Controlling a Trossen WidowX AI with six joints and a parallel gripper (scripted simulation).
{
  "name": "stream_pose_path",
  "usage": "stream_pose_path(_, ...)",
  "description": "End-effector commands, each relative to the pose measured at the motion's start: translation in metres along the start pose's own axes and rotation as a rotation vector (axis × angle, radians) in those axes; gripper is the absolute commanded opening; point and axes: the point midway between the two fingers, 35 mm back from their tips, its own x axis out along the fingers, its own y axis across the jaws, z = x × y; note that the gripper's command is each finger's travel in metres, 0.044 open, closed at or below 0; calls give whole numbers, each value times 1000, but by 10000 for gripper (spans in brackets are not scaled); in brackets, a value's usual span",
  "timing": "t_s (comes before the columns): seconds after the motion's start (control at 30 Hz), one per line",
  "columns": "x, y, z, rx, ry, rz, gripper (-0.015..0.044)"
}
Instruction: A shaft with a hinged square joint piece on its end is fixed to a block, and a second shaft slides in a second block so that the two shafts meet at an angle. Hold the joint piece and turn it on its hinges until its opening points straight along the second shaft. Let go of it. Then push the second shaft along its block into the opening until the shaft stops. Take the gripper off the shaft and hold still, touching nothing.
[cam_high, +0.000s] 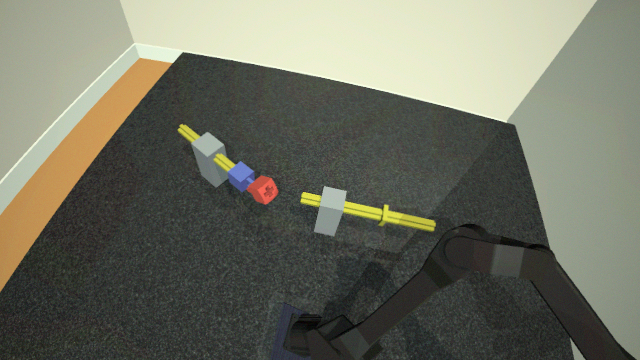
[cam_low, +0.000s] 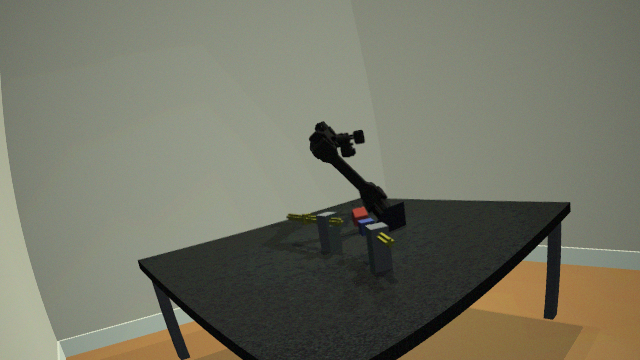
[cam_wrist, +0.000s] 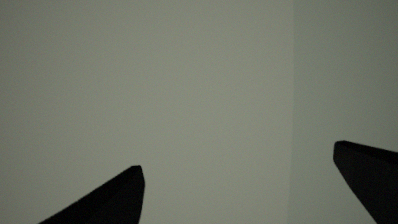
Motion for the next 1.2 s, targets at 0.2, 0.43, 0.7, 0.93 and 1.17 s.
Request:
stream_pose_path(0.2, -12, -48, 73, 207, -261, -117, 440)
stream_pose_path(0.43, -37, -83, 122, 333, -459, -178, 440)
stream_pose_path(0.7, -84, -120, 174, 458, -704, -222, 440)
stream_pose_path(0.93, -141, -148, 215, 541, -930, -232, 440)
stream_pose_path(1.17, -210, -170, 248, 591, -1160, -210, 440)
